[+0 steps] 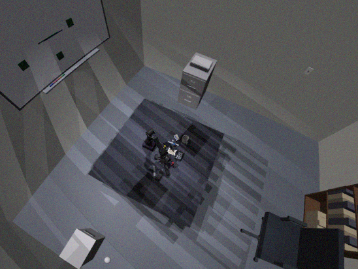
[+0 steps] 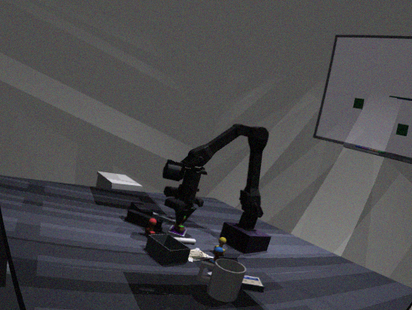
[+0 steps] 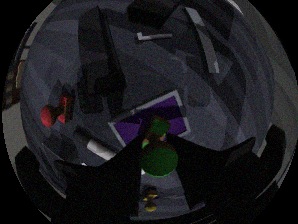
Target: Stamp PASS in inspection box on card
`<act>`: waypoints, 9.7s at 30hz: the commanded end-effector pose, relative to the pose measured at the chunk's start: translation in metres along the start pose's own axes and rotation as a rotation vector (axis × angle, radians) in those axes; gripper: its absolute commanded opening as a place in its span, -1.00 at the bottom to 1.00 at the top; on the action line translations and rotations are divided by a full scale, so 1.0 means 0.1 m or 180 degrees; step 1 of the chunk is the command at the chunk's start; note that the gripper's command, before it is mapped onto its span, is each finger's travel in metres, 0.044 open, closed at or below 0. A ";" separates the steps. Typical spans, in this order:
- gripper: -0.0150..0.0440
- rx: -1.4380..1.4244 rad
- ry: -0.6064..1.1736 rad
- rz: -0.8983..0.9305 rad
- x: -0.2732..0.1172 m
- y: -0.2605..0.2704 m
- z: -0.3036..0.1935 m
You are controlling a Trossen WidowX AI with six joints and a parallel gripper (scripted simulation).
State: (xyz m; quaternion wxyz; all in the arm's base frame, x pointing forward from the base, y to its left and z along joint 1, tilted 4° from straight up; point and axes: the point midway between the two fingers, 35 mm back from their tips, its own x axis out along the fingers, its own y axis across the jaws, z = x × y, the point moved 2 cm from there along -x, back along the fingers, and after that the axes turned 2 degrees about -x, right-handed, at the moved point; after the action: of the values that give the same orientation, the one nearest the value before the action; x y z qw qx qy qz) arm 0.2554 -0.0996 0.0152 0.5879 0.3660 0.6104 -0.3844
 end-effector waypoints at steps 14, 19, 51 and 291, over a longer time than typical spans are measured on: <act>-0.49 -0.0001 -0.0018 -0.0001 -0.13 0.01 0.02; -0.49 -0.0001 -0.0018 -0.0001 -0.21 0.01 0.02; -0.49 -0.0943 -0.0010 0.0015 -0.55 0.28 -0.22; -0.49 -0.4332 0.0017 0.0090 0.00 0.97 -1.31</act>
State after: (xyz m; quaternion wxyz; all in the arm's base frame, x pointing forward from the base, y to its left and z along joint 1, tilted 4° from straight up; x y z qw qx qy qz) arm 0.2828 0.0598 0.0077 0.6879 -0.0764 0.7162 0.0895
